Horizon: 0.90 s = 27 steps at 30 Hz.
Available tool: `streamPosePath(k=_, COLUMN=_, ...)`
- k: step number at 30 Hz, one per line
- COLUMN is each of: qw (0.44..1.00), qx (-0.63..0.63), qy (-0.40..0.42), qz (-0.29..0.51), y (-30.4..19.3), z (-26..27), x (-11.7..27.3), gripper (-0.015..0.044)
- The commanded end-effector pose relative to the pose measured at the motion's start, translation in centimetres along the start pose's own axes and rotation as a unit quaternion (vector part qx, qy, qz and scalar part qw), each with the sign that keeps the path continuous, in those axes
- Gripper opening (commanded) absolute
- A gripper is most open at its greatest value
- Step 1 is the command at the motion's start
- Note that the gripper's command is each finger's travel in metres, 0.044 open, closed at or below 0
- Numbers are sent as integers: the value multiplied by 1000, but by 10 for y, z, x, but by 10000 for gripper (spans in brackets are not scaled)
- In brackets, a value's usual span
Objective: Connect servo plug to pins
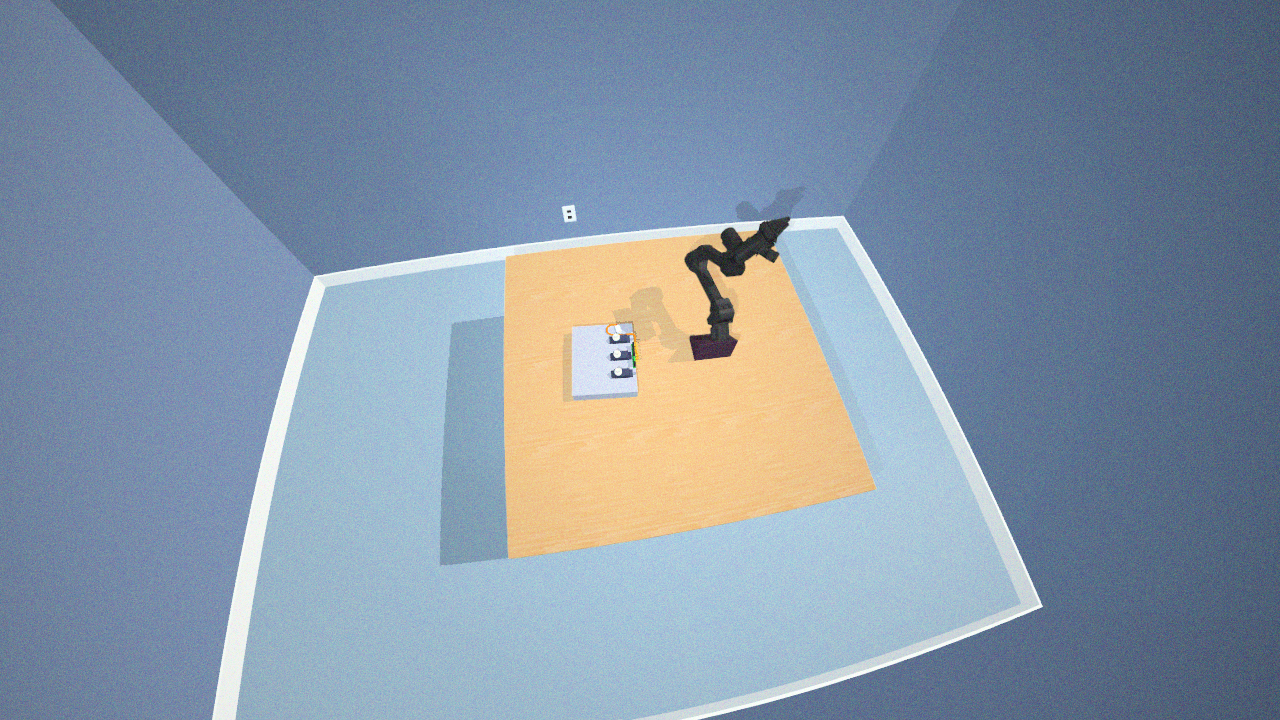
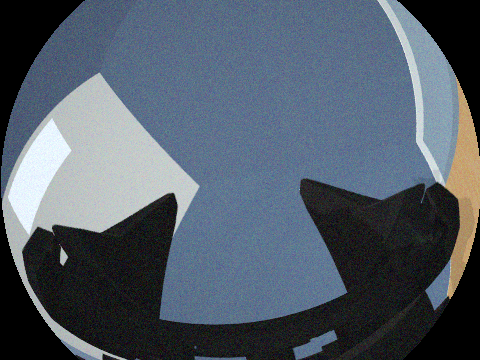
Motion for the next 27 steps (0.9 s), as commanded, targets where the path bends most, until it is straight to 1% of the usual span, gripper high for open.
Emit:
streamPosePath(k=1, qw=1000, qx=-1, qy=1, qz=0, y=0, z=0, x=0, gripper=374)
streamPosePath(k=11, qw=999, qx=-31, qy=40, qz=-12, y=1, z=15, x=6, gripper=115)
streamPosePath(k=27, qw=979, qx=-120, qy=164, qz=-25, y=0, z=59, x=32, gripper=115)
Point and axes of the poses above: the point midway between the two fingers, 35 mm back from their tips, its own x axis back along the fingers, its own z axis across the jaws, y = z × x, the point moved 5 cm from there along x, back along the fingers, and after that the axes turned 10 degrees about x, right-handed, at the moved point
